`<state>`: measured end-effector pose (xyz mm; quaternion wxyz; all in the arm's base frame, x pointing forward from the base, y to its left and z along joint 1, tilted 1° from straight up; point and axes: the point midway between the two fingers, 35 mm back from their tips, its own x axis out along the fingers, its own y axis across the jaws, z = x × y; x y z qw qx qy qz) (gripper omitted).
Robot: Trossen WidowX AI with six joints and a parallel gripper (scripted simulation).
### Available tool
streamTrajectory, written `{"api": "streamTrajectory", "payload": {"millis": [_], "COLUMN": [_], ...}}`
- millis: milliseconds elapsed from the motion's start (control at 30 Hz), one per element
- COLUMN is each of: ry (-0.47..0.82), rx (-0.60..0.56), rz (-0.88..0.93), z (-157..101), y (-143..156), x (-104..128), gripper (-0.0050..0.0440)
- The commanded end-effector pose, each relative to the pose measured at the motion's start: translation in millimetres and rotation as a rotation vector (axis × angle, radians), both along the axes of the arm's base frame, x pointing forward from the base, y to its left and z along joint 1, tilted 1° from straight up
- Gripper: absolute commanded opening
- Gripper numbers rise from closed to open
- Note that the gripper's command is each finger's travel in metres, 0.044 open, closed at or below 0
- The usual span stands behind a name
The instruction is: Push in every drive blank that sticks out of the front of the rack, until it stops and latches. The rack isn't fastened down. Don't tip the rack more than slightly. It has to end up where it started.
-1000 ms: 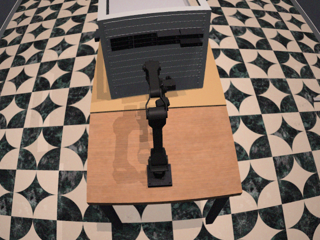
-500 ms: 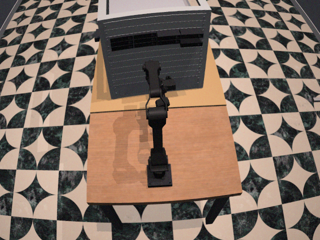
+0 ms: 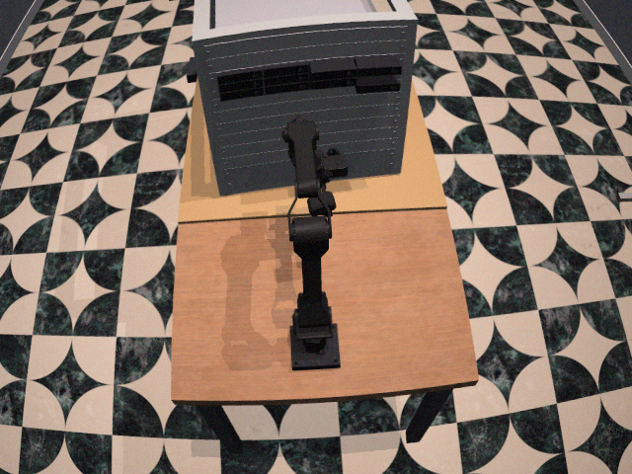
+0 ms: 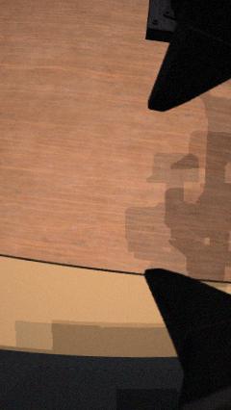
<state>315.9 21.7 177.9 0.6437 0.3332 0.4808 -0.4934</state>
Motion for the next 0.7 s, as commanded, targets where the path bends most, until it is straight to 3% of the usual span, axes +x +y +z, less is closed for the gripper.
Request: {"api": "streamTrajectory", "payload": {"millis": [0,333,667], "ry": [-0.076,-0.222,-0.479], "rx": [0.033,0.1,0.222], "rz": [0.01,0.038,0.085], "z": [16.4,42.2,85.5], "y": [-1.2,-1.7,-3.7], "x": [-4.5,-11.0,-23.8], "gripper": [0.044,0.044,0.044]}}
